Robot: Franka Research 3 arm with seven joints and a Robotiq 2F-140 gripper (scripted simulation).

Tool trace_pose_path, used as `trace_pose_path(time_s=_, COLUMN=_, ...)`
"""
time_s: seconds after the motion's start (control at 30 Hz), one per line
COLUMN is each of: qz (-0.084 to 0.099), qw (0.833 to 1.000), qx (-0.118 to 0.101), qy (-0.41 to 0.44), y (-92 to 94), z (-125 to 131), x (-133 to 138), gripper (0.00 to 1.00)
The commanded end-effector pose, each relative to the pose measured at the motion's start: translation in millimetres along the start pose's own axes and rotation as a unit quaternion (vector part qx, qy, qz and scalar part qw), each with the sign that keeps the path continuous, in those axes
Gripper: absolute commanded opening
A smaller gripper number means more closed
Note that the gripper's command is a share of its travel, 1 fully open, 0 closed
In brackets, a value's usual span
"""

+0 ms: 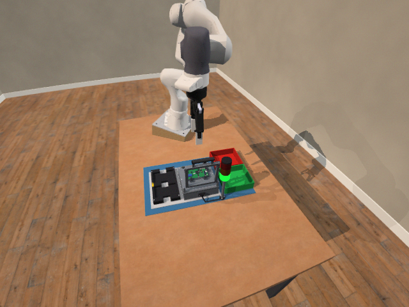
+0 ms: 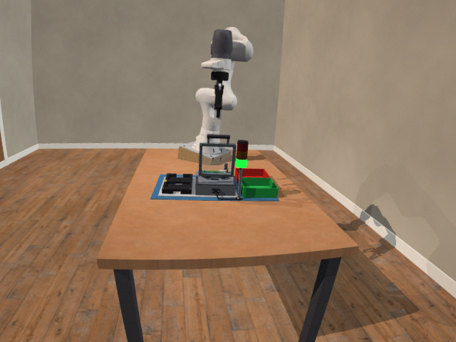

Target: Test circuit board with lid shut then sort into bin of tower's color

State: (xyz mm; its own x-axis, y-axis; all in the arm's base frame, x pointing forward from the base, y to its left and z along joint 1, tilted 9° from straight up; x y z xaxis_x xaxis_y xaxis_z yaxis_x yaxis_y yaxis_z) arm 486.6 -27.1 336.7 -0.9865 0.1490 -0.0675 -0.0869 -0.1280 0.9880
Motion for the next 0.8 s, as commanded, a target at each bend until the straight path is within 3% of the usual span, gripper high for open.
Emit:
trace_pose_path(time_s=0.0, qz=-0.003, qw=1.000, qx=-0.003, qy=0.011, y=0.6, z=0, x=12, gripper=0.58)
trace_pose_path(time_s=0.5, qz=-0.003, qw=1.000, qx=-0.003, qy=0.011, y=-1.6, z=-2, x=20, gripper=0.58)
trace_pose_path(time_s=0.77, qz=-0.003, qw=1.000, qx=-0.003, qy=0.011, y=-22.0, z=-1, x=20, gripper=0.58)
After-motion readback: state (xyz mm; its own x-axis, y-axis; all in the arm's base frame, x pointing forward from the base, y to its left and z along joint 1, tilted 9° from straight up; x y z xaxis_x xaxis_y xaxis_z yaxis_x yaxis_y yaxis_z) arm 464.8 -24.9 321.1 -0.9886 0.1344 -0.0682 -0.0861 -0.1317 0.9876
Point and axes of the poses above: the point where the finger pads meet when closed, its own y axis back along the fingers, its own x axis across the jaws, z = x × y, the point moved 2 cm from there along y, back along the fingers, and after that the axes turned 6 degrees about -y, right-handed, at the moved point
